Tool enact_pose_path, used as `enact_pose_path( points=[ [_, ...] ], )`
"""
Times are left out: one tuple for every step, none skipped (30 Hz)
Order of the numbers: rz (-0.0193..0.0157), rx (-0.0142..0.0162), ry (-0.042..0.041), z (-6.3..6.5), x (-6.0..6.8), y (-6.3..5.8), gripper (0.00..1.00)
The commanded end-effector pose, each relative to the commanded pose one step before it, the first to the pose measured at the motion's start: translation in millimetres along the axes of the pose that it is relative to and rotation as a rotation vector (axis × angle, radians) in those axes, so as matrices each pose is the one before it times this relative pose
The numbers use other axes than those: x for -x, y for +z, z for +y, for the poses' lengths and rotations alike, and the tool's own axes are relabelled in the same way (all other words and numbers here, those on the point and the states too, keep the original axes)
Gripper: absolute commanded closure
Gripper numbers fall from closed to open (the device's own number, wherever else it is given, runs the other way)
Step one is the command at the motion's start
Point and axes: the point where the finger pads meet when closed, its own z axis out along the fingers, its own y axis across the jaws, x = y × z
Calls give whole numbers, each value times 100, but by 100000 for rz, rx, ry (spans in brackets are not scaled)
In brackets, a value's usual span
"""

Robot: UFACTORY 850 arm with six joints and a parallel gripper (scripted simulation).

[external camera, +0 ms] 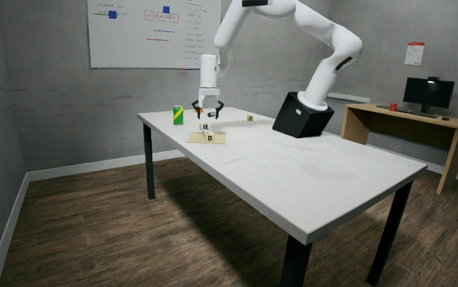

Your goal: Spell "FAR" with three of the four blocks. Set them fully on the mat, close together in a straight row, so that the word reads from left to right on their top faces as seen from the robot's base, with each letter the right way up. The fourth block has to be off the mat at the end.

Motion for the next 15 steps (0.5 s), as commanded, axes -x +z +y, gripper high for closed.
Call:
enact_pose_path(
  points=[
    [-24, 219, -48, 113, -2, -124, 0],
    [0, 0, 0, 0, 0, 0, 0],
    [0, 0, 0, 0, 0, 0, 0],
    [0, 0, 0, 0, 0, 0, 0],
    [0, 0, 0, 0, 0, 0, 0],
    [0, 0, 0, 0, 0, 0, 0],
    [0, 0, 0, 0, 0, 0, 0],
    [0, 0, 0, 0, 0, 0, 0],
    [0, 0, 0, 0, 0, 0, 0],
    [-7, 0, 64, -5, 24, -4, 0],
    [-48, 2, 421, -33, 158, -27, 0],
    [-120, 6, 1066, -83, 399, -68, 0],
    [0, 0, 0, 0, 0, 0, 0],
    [0, 0, 0, 0, 0, 0, 0],
    [-213, 11, 1929, -149, 721, -120, 0]
  ],
)
